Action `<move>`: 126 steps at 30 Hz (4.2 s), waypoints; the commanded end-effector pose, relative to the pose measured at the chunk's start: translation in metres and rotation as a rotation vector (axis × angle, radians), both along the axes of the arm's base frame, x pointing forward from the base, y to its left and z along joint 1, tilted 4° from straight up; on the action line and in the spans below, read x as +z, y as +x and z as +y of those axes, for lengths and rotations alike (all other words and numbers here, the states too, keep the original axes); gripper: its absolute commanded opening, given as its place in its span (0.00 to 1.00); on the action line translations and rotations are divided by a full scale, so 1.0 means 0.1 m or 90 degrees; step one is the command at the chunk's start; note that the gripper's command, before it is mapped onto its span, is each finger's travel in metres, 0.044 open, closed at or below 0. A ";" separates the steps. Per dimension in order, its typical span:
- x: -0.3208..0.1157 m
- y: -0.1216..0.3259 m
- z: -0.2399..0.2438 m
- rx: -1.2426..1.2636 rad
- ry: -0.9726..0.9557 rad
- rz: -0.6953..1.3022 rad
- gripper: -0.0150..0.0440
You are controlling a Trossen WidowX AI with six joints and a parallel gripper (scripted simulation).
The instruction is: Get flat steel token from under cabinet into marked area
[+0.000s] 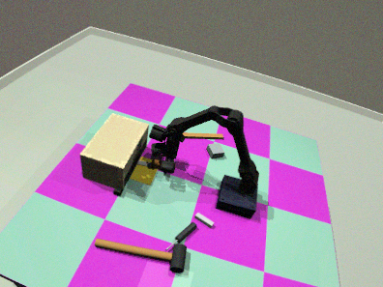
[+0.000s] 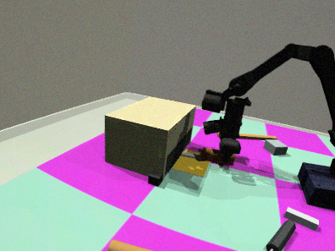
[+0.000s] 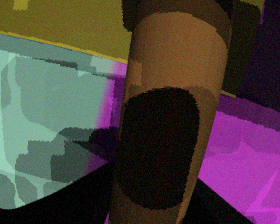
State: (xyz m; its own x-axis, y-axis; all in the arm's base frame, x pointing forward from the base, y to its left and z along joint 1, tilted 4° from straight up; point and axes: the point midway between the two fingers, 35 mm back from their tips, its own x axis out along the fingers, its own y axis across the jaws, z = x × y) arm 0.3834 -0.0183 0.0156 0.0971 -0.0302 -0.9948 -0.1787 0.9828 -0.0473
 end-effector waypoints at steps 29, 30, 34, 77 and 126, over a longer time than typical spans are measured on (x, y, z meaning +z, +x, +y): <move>-0.04 -0.33 -0.07 0.005 0.001 0.002 0.25; -0.04 -0.34 -0.07 0.005 0.001 0.002 0.25; -0.05 -0.38 -0.08 0.005 0.001 0.002 0.25; -0.10 -0.85 -0.19 0.005 0.000 0.005 0.25; -0.15 -1.44 -0.32 0.005 0.000 0.008 0.25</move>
State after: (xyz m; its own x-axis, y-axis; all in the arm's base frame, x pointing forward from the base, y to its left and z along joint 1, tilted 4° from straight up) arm 0.2453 -0.0493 0.0016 0.0880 -0.0300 -0.9957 -0.1815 0.9823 -0.0456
